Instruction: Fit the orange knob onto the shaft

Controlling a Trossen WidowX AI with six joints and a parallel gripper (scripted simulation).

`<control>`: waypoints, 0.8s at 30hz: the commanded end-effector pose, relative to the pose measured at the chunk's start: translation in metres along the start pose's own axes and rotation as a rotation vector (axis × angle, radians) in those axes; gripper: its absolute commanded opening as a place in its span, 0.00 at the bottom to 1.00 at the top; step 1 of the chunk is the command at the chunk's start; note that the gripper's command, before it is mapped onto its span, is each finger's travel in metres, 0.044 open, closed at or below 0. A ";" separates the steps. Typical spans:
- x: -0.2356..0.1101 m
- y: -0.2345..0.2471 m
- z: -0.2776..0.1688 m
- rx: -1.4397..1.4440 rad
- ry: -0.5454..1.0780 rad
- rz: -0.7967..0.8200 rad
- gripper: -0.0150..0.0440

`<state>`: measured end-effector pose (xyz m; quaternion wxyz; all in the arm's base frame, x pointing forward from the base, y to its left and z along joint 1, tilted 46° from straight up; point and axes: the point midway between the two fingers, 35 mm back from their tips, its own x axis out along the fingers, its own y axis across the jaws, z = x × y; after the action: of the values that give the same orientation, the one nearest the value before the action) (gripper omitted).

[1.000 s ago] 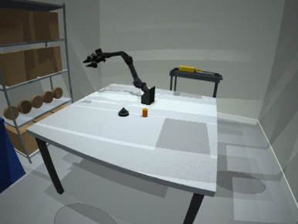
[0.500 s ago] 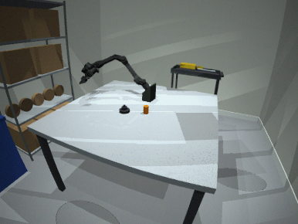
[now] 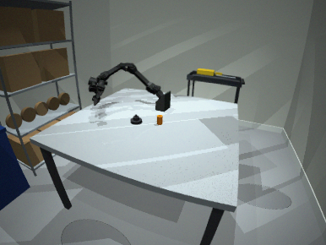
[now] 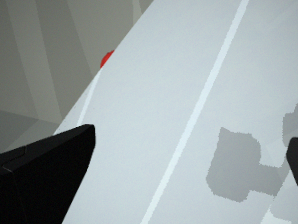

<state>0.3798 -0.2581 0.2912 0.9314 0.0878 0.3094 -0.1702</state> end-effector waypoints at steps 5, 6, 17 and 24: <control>0.077 0.083 -0.087 0.081 0.350 0.006 1.00; 0.083 0.093 -0.099 0.082 0.391 -0.002 1.00; 0.109 0.200 -0.246 -0.059 0.782 -0.224 1.00; 0.085 0.244 -0.345 -0.327 0.876 -0.492 1.00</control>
<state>0.3758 0.0079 0.0062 0.6808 0.0112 0.6887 -0.2490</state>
